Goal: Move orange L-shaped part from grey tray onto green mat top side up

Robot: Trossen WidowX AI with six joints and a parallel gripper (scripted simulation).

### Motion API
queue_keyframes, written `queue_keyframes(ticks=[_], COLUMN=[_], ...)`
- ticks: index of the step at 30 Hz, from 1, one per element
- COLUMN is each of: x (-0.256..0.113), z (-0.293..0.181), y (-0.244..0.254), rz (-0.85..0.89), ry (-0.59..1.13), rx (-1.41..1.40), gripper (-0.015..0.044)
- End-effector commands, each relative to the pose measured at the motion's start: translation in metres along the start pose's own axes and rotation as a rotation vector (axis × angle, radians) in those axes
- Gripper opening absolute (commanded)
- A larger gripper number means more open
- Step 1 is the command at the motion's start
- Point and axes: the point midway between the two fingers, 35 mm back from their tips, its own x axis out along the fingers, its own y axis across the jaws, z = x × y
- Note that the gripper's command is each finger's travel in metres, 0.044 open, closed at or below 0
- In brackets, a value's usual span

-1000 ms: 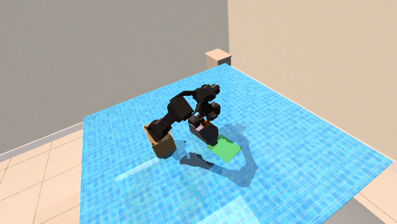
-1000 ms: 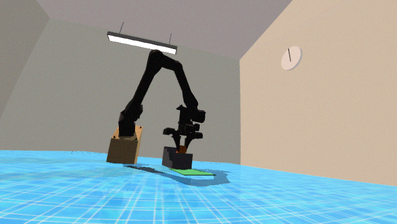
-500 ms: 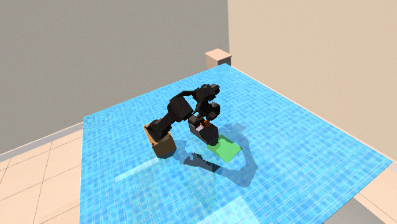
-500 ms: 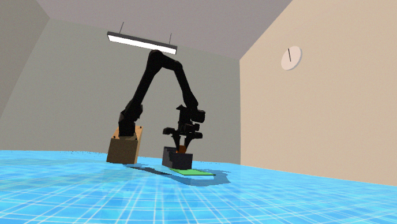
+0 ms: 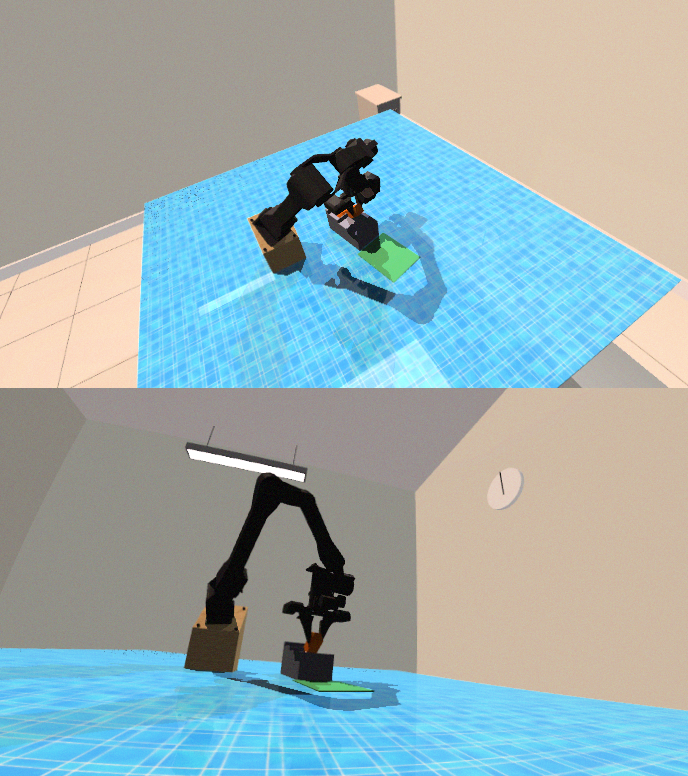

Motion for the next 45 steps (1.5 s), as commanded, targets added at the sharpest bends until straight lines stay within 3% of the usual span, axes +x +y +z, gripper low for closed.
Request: queue_keyframes(ticks=[1,45], x=[-0.009,-0.069], z=[0.0,0.0], y=[0.002,0.001], rz=[0.011,0.01], ry=[0.008,0.009], rx=[0.009,0.006], gripper=[0.0,0.0])
